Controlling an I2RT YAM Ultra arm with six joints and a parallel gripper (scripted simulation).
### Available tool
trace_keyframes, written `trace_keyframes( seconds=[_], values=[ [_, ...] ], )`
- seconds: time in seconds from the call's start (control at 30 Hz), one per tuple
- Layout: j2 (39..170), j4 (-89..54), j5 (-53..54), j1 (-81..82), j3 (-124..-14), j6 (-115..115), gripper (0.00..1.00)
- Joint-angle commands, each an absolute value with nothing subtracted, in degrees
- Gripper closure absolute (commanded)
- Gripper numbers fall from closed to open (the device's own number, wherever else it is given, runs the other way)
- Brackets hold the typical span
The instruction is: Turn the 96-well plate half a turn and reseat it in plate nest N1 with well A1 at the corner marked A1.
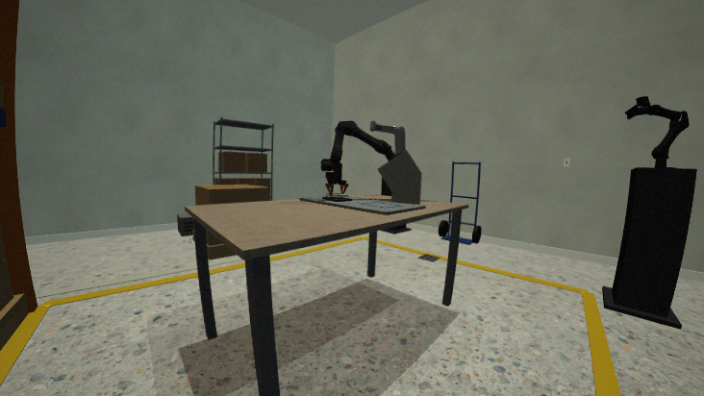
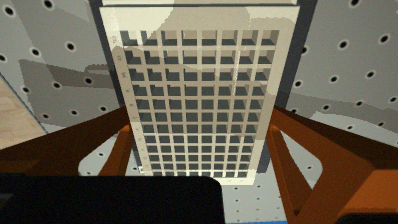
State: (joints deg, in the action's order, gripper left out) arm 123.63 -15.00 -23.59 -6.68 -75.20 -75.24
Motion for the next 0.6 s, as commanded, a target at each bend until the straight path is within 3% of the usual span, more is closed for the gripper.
trace_keyframes(
  seconds=[0.0,0.57],
  values=[
    [123.15,-14.83,-23.67,-6.33,-75.25,-75.03,1.0],
    [123.41,-14.18,-23.61,-6.48,-74.91,-74.89,1.0]
  ],
)
